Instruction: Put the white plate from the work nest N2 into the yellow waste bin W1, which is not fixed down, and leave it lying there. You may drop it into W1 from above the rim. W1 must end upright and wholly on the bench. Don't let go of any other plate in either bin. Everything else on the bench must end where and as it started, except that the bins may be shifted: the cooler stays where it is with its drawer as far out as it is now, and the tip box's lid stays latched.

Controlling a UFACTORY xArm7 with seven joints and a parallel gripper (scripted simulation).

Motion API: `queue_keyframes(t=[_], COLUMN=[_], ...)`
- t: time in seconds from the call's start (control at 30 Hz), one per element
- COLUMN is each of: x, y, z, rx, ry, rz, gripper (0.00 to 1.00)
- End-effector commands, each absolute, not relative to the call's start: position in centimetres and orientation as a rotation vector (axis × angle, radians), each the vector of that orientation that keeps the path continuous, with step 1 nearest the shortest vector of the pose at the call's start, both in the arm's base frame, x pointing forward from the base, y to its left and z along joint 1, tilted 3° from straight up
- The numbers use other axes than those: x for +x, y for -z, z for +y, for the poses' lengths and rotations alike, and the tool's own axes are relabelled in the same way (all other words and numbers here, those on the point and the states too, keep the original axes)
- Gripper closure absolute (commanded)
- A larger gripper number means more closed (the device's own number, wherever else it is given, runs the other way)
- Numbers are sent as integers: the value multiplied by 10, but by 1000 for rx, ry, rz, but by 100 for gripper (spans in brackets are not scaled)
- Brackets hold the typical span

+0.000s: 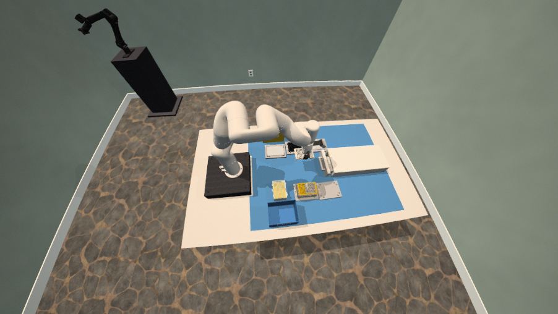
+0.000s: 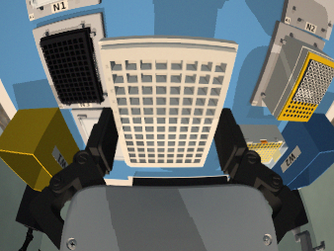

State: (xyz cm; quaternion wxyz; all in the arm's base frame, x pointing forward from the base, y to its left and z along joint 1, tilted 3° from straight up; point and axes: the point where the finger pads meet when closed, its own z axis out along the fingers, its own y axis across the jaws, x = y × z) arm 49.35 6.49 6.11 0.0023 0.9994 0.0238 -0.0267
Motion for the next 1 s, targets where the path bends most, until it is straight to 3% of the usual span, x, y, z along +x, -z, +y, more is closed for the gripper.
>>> queue_keyframes(t=[0.0,0.97], x=[491,448], y=[-63,-65], z=[71,129], rx=[3135,3136], ry=[76,76], rz=[73,73], gripper=[100,100])
